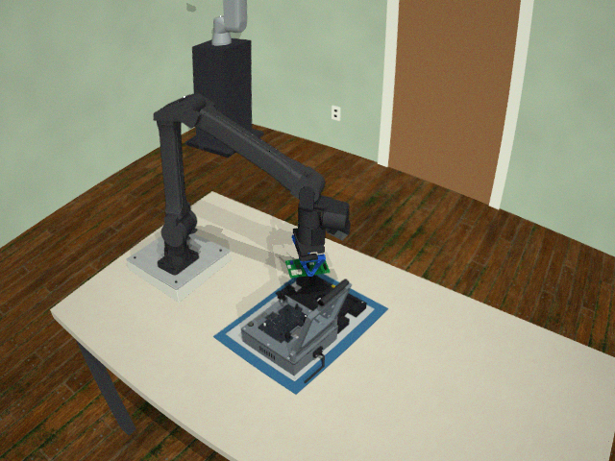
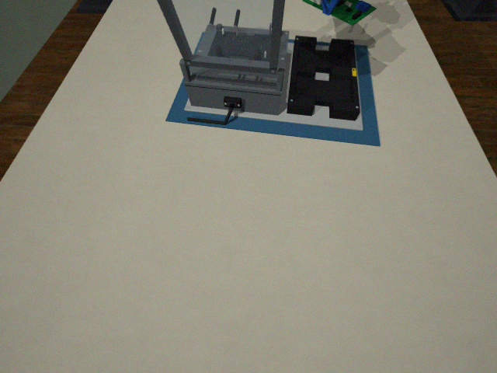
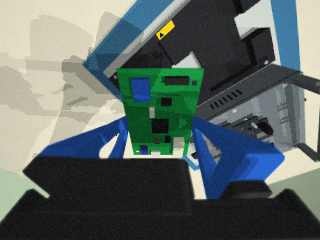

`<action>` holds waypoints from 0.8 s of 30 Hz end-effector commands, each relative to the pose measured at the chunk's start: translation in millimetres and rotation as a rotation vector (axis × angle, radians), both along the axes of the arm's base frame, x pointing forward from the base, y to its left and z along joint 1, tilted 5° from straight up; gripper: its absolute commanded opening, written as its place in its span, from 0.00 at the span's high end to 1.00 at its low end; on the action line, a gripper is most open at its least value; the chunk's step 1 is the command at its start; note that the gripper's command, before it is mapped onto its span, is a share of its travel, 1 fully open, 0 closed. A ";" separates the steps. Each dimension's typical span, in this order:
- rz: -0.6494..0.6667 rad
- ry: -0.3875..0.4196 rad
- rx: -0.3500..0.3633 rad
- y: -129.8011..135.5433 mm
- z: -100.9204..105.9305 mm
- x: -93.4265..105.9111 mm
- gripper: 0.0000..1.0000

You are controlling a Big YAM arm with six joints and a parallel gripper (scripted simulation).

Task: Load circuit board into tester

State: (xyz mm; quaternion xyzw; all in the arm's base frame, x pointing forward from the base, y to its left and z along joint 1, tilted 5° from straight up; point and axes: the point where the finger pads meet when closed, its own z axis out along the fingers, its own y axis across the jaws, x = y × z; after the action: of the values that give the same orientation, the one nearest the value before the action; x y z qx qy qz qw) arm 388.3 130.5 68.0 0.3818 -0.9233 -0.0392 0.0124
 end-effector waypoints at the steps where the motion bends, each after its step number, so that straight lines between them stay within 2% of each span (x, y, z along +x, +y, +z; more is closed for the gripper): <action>1: -0.124 -0.069 0.022 5.3 26.7 31.1 0.28; 5: -0.168 -0.066 0.021 5.3 26.7 31.2 0.28; 20: -0.532 -0.038 0.015 5.2 26.8 31.3 0.28; 24: -0.583 -0.033 0.014 5.2 26.8 31.3 0.28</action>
State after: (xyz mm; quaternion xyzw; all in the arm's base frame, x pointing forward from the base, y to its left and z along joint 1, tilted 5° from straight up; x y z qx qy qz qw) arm 388.3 130.5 68.0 0.1477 -0.9882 -0.0351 0.0215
